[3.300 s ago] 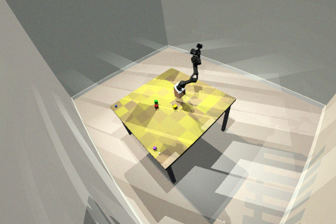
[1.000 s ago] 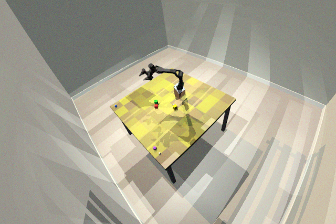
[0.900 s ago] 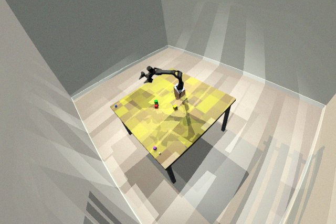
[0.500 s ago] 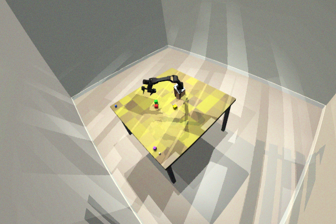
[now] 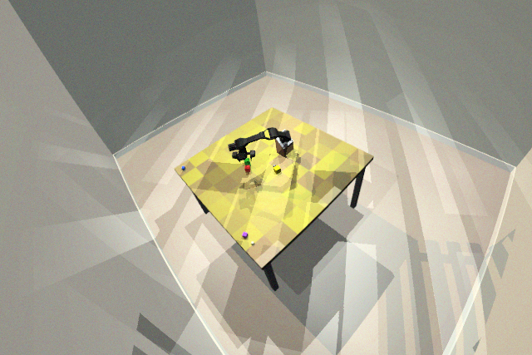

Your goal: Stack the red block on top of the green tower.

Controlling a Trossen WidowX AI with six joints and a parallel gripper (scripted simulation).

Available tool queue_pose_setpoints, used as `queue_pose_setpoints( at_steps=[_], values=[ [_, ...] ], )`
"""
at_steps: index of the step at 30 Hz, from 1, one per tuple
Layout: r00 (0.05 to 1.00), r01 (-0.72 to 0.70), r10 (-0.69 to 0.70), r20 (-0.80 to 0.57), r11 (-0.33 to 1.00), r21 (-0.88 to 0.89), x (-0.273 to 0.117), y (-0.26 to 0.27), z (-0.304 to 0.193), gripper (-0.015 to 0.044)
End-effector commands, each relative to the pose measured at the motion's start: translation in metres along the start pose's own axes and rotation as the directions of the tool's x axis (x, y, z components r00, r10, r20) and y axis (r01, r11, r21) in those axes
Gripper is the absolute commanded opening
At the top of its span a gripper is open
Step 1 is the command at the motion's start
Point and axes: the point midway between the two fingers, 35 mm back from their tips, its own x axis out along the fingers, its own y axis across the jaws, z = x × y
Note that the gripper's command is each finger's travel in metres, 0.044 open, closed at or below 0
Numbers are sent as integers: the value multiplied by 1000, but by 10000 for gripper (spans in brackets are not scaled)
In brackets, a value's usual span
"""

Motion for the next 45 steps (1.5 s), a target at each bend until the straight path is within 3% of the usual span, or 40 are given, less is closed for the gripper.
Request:
queue_pose_setpoints(
  at_steps=[1,5,11,45],
  values=[
    [1000,-17,17,2,1000,17,1,0,1,440],
    [1000,-16,16,2,1000,17,10,-1,1,440],
    [1000,-18,18,4,1000,16,57,0,2,440],
    [1000,-20,20,6,1000,17,100,-1,2,440]
  ],
)
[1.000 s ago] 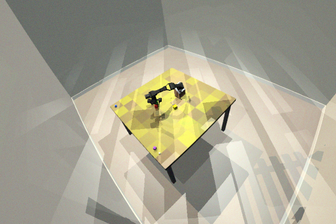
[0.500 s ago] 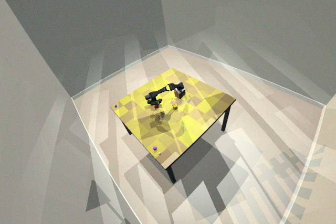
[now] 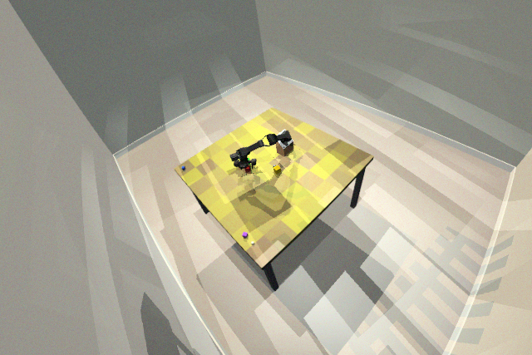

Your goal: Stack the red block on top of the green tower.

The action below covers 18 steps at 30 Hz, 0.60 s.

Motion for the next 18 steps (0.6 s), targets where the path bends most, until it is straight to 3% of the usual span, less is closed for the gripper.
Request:
queue_pose_setpoints(
  at_steps=[1,18],
  values=[
    [1000,-14,14,1,1000,13,12,3,-3,440],
    [1000,-15,15,1,1000,13,17,3,-3,440]
  ],
)
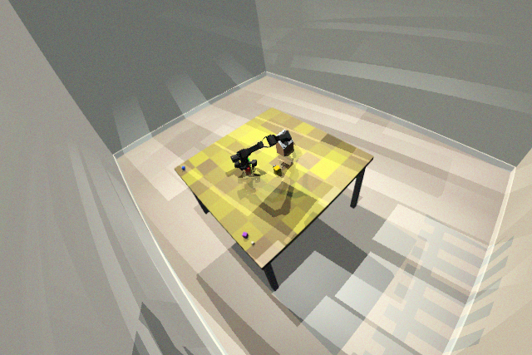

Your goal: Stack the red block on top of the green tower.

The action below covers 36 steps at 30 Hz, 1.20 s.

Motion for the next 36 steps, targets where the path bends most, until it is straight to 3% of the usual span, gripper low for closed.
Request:
queue_pose_setpoints(
  at_steps=[1,6,16,24,29,36],
  values=[
    [1000,-5,5,5,1000,8,1,1,0,440],
    [1000,-5,5,5,1000,8,0,1,0,440],
    [1000,-5,5,5,1000,8,0,1,0,177],
    [1000,-5,5,5,1000,8,0,1,0,124],
    [1000,-4,4,4,1000,8,-17,0,0,0],
    [1000,-3,3,3,1000,8,-53,-1,-1,0]
  ],
)
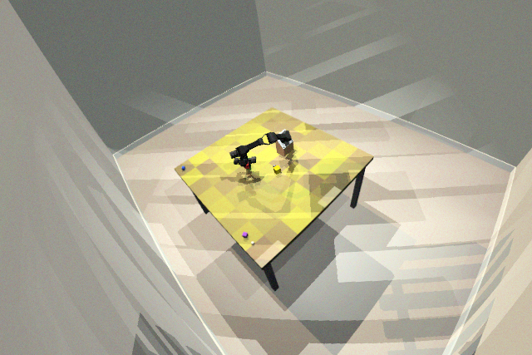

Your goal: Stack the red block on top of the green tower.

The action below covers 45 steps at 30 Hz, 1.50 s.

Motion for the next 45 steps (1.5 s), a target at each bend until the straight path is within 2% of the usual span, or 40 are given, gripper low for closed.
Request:
queue_pose_setpoints(
  at_steps=[1,14,22,31,45],
  values=[
    [1000,10,-10,-4,1000,-15,-25,-1,2,0],
    [1000,12,-12,-6,1000,-14,-84,-1,2,0],
    [1000,12,-12,-6,1000,-14,-84,-2,0,0],
    [1000,13,-14,-9,1000,-13,-84,-1,-55,0],
    [1000,13,-13,-8,1000,-14,-67,-2,-44,0]
  ],
)
